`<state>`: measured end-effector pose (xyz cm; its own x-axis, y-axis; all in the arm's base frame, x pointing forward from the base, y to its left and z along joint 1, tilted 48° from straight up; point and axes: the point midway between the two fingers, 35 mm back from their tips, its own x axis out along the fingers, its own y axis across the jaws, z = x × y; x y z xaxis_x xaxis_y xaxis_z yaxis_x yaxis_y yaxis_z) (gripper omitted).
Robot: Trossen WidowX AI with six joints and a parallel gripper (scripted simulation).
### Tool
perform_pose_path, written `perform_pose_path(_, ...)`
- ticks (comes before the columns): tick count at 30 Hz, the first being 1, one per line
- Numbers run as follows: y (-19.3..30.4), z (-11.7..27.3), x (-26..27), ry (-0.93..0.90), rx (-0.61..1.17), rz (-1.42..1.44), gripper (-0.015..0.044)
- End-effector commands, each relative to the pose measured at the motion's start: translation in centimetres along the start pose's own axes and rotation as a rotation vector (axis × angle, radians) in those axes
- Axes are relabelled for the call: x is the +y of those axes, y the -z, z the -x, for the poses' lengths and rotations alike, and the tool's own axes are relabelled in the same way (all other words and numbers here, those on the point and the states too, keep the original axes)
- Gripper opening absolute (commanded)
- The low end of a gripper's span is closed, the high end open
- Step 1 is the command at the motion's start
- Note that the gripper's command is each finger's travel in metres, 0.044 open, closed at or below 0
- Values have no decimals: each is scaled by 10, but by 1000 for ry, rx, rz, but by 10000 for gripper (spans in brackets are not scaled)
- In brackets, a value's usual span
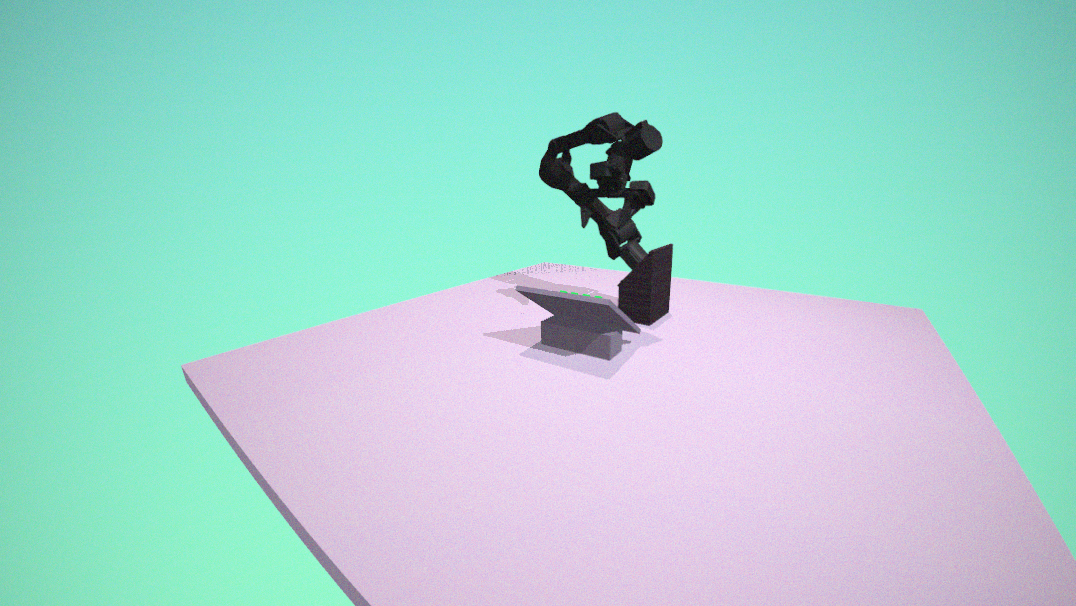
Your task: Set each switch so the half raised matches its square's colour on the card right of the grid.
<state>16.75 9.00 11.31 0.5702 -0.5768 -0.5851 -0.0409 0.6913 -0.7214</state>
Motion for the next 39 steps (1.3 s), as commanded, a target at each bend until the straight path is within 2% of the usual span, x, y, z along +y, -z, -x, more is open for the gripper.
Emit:
perform_pose_path(1,-1,-2,2,-1,1,0,374)
perform_pose_path(10,-45,-102,63,15,13,-4,137)
perform_pose_path(15,-46,-107,64,18,13,-5,6)
perform_pose_path(19,-46,-109,64,18,15,-5,0)
perform_pose_path(23,-47,-140,63,20,37,-5,0)
perform_pose_path(39,-47,-157,62,21,37,-6,0)
